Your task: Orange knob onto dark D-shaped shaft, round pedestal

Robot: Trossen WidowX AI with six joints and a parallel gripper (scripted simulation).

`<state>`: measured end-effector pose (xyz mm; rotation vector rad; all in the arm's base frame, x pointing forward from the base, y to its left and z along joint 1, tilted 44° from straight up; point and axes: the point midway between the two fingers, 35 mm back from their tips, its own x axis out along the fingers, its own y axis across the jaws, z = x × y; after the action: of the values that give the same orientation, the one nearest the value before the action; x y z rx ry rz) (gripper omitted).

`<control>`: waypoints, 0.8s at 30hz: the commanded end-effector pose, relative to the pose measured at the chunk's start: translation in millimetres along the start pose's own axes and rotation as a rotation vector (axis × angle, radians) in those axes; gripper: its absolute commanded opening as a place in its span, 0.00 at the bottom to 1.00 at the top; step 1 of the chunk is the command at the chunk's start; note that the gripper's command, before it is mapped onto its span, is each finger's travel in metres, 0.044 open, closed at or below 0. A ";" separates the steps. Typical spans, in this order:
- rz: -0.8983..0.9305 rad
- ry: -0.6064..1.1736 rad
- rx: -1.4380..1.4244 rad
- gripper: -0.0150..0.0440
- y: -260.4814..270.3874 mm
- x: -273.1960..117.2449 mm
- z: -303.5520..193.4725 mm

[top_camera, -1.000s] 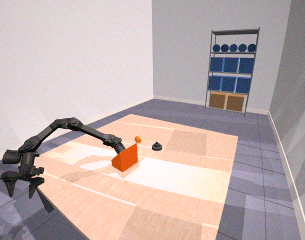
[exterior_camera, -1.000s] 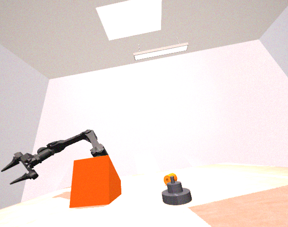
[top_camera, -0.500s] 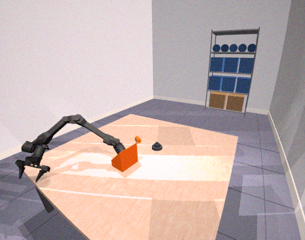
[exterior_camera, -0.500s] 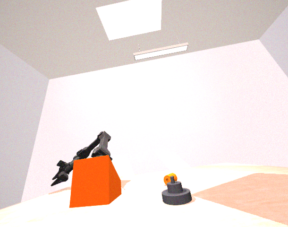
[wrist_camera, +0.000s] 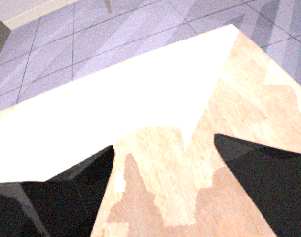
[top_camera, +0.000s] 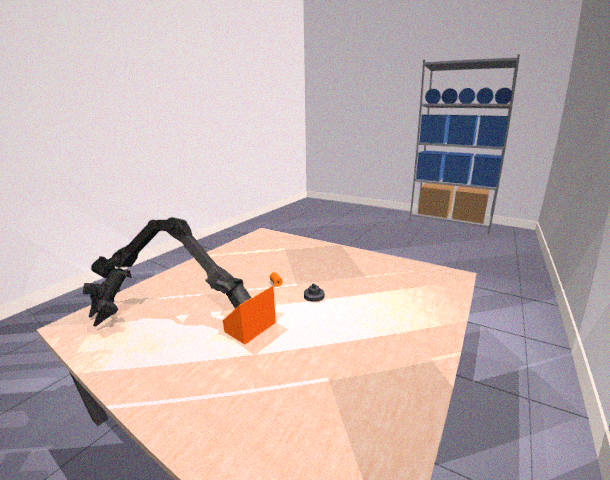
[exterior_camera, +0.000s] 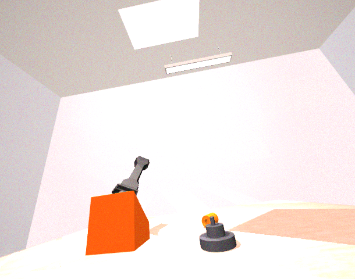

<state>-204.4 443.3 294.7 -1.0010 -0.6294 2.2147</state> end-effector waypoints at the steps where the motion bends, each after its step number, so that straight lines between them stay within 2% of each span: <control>1: -0.102 0.007 0.218 1.00 -33.7 -33.3 -27.3; 12: -0.495 0.101 0.707 1.00 -105.1 -144.9 -138.7; 20: -0.722 0.160 1.055 1.00 -114.5 -223.8 -218.0; 24: -0.871 0.165 1.388 1.00 -107.8 -271.2 -273.0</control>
<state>146.0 393.9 341.5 -0.2146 0.3528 1.3655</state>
